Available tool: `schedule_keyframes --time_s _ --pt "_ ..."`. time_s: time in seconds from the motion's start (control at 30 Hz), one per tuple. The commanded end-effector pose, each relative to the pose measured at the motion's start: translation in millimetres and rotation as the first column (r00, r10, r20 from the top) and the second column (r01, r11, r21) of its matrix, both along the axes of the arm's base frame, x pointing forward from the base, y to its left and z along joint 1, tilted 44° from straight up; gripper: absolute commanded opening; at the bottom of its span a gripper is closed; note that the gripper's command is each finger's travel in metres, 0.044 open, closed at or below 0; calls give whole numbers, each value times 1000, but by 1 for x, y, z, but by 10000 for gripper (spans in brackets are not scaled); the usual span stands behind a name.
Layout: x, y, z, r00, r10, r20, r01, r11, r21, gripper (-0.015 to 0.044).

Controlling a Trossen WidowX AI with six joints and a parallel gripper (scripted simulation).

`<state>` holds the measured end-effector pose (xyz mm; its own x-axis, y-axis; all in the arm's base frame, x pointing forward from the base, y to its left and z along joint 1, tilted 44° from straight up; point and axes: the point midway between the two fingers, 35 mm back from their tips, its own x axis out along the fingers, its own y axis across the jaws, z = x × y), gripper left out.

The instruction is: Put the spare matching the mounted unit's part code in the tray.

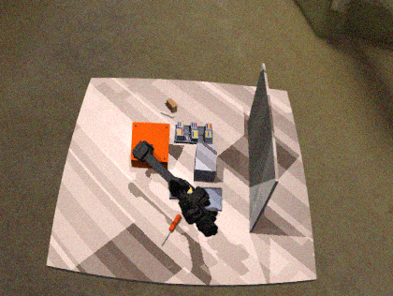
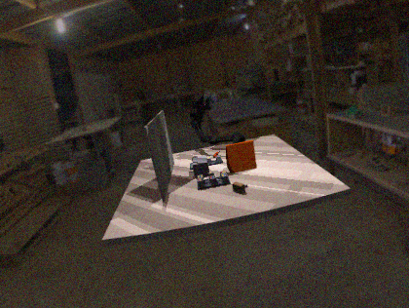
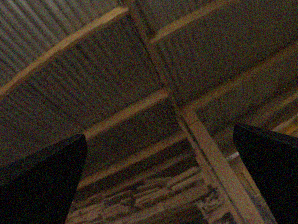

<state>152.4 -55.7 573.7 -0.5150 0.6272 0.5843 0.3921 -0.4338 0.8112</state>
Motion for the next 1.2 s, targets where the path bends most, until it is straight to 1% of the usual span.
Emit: schedule_keyframes --time_s 0.0,0.03,0.2,0.27,0.4,0.57,0.7,0.83,1.0,1.17 --pt "0 0 0 1000 0 0 0 1000 0 426" --pt "0 0 0 1000 0 0 0 1000 0 440" --pt "-1 1 0 1000 -4 4 4 1000 -2 440" --pt "-12 5 3 999 -34 35 34 999 -14 440" --pt "-61 33 10 968 -168 189 183 981 -65 440" --pt "-116 83 7 860 -307 409 381 918 -111 440" --pt "-152 136 -9 708 -367 603 542 830 -131 440" --pt "-165 186 -29 559 -374 740 674 725 -144 440" --pt "-155 248 -61 369 -324 871 828 541 -150 440" --pt "-122 301 -101 216 -193 957 930 339 -141 440"
